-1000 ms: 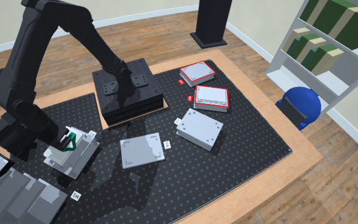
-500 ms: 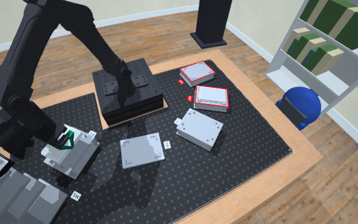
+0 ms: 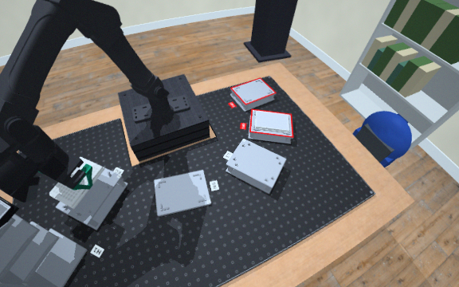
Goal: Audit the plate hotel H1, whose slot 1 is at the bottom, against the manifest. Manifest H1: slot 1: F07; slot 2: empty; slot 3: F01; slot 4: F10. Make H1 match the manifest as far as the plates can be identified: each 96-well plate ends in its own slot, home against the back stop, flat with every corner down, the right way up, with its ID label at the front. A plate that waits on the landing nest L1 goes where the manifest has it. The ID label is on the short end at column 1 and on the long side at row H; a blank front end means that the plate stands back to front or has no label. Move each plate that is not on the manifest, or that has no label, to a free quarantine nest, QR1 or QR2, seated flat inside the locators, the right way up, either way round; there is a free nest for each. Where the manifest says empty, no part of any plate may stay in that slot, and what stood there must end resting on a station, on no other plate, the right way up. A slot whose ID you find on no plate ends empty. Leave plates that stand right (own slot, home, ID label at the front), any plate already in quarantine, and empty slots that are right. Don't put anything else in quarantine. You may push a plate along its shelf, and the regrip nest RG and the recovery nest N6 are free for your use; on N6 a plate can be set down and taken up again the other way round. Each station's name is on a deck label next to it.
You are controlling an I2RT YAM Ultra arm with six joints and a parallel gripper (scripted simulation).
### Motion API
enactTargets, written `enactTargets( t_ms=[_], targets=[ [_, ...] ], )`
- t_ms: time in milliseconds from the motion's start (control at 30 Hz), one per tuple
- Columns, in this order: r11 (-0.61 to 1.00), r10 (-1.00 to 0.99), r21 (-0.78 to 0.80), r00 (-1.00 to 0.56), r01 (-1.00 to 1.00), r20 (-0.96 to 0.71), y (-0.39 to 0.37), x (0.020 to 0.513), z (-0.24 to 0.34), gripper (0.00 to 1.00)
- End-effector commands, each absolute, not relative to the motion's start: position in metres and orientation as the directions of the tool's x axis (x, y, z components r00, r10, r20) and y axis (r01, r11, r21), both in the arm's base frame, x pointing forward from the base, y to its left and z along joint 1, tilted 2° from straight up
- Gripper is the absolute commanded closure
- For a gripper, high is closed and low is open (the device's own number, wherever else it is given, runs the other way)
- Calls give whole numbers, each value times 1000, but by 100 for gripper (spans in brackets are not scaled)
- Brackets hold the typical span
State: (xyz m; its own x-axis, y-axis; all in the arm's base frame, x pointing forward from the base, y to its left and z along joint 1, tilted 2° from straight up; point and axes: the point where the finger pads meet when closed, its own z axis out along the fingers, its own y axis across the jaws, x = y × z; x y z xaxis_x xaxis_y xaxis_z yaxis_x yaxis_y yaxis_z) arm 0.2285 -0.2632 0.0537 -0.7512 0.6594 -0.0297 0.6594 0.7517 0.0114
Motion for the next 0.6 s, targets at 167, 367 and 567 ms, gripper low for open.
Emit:
enactTargets(
  t_ms=[167, 367, 567],
  targets=[
    [753, 658, 9, -751, 658, -54, -266, 231, 68, 14],
    [753, 658, 9, -751, 658, -54, -265, 230, 79, 14],
    [753, 658, 9, -751, 658, -54, -265, 229, 92, 14]
  ],
)
